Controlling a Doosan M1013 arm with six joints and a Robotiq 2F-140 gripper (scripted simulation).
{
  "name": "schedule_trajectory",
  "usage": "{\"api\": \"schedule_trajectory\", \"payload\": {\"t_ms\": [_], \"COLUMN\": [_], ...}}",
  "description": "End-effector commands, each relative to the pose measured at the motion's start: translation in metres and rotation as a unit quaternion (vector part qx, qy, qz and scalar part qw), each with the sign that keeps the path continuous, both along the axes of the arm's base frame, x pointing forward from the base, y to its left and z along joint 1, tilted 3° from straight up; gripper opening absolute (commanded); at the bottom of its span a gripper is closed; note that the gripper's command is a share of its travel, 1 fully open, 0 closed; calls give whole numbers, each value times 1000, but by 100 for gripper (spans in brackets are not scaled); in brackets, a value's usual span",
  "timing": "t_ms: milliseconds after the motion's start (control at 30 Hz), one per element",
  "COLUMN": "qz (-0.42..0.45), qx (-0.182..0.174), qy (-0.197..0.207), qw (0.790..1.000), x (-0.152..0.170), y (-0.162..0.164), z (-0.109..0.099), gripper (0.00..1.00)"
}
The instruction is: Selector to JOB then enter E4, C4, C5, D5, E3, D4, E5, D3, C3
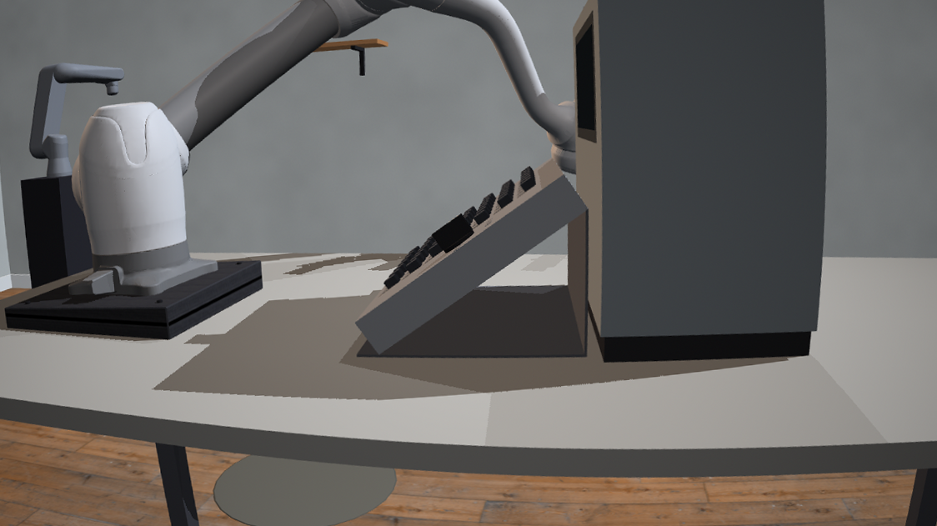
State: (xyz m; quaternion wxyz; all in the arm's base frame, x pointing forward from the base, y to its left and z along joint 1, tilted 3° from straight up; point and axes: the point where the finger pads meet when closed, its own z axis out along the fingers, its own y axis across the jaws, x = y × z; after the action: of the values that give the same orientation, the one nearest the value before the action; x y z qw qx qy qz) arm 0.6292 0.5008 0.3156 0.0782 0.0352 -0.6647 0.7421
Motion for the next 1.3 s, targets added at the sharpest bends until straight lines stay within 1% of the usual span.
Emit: {"api": "schedule_trajectory", "payload": {"t_ms": [0, 533, 600, 667, 733, 833, 900, 933, 1000, 1267], "qz": [0, 0, 0, 0, 0, 0, 0, 0, 0, -2], "qx": [0, 0, 0, 0, 0, 0, 0, 0, 0, 5], "qy": [0, 0, 0, 0, 0, 0, 0, 0, 0, -5], "qw": [1000, 1000, 1000, 1000, 1000, 1000, 1000, 1000, 1000, 1000], "x": [0, 0, 0, 1, 2, 4, 5, 5, 5, 4], "y": [0, 0, 0, 0, 1, 2, 2, 2, 2, 0], "z": [0, 0, 3, 18, 46, 93, 117, 125, 131, 132], "gripper": [100, 100, 100, 100, 100, 100, 100, 100, 100, 100]}}
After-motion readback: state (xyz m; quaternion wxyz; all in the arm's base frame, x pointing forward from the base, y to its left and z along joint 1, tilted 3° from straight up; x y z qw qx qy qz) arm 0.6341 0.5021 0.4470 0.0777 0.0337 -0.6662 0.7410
